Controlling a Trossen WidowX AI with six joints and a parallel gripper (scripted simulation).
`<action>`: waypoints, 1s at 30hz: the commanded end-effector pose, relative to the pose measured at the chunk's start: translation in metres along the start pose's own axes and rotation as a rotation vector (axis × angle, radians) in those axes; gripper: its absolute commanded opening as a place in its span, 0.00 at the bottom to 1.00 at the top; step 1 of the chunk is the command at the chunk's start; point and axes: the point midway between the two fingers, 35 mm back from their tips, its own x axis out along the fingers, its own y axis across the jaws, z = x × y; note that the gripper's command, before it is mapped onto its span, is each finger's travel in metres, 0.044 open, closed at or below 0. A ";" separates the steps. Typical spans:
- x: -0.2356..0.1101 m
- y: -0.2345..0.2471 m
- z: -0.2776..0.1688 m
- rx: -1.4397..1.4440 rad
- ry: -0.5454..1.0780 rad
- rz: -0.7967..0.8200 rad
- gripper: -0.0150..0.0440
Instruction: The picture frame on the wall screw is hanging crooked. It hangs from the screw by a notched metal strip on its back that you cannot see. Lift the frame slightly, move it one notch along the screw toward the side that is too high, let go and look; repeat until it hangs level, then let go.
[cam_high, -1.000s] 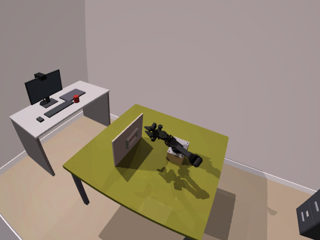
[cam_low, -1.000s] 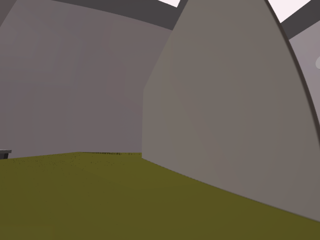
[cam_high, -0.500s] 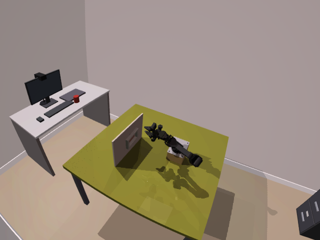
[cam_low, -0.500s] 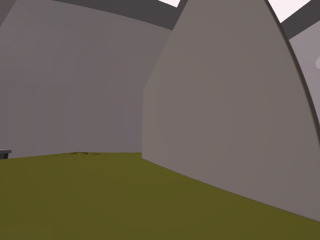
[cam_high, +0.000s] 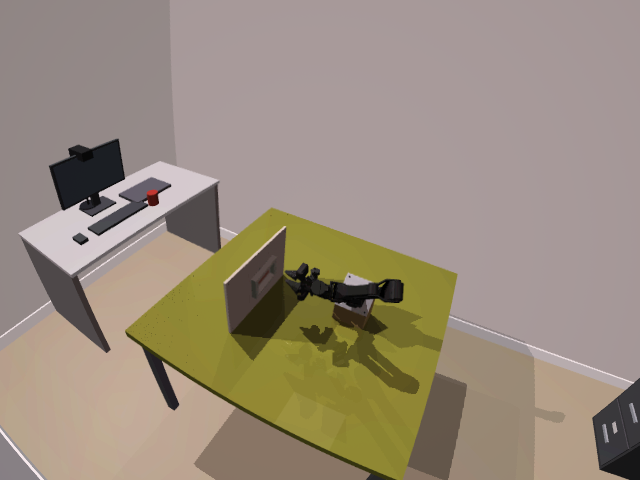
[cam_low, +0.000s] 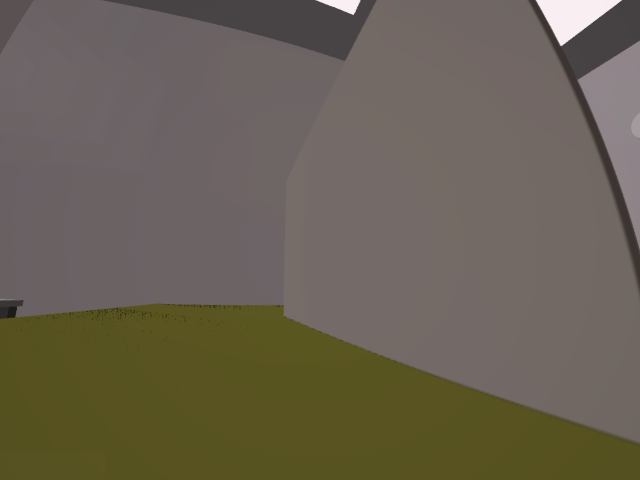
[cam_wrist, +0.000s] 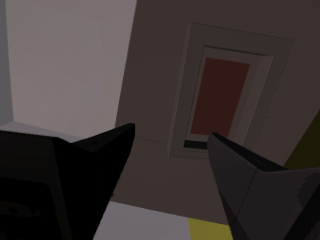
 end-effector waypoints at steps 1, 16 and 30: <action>-0.008 -0.021 0.000 0.024 -0.014 -0.010 0.69; -0.010 0.037 0.012 0.025 0.017 0.025 0.69; 0.039 0.018 0.002 0.026 0.019 0.028 0.69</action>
